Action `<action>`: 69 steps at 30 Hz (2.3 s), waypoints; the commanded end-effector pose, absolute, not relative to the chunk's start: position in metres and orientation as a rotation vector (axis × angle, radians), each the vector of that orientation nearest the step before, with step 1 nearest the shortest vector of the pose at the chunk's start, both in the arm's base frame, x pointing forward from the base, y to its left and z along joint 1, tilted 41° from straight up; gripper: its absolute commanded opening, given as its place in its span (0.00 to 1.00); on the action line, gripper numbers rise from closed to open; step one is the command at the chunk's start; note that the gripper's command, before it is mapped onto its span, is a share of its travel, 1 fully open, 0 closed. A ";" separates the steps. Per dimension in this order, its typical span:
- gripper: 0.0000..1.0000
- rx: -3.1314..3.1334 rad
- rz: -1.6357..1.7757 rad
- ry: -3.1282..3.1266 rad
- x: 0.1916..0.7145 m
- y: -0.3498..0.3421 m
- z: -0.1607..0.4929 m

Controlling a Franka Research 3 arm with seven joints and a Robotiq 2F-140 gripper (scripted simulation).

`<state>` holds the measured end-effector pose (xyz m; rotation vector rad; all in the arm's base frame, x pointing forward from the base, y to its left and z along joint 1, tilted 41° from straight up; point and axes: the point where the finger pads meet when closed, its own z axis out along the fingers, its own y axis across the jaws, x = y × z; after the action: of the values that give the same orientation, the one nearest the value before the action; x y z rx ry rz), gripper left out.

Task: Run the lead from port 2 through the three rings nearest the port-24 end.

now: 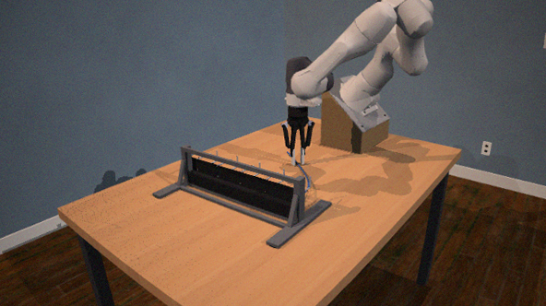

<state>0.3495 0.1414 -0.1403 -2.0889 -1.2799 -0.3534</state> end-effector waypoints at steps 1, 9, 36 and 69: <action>0.20 -2.085 -0.357 -1.289 0.350 0.143 -0.141; 0.20 -2.085 -0.357 -1.289 0.350 0.144 -0.142; 0.20 -2.085 -0.357 -1.289 0.350 0.145 -0.143; 0.00 -2.085 -0.357 -1.289 0.350 0.145 -0.143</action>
<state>0.3495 0.1430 -0.1423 -2.0887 -1.2822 -0.3546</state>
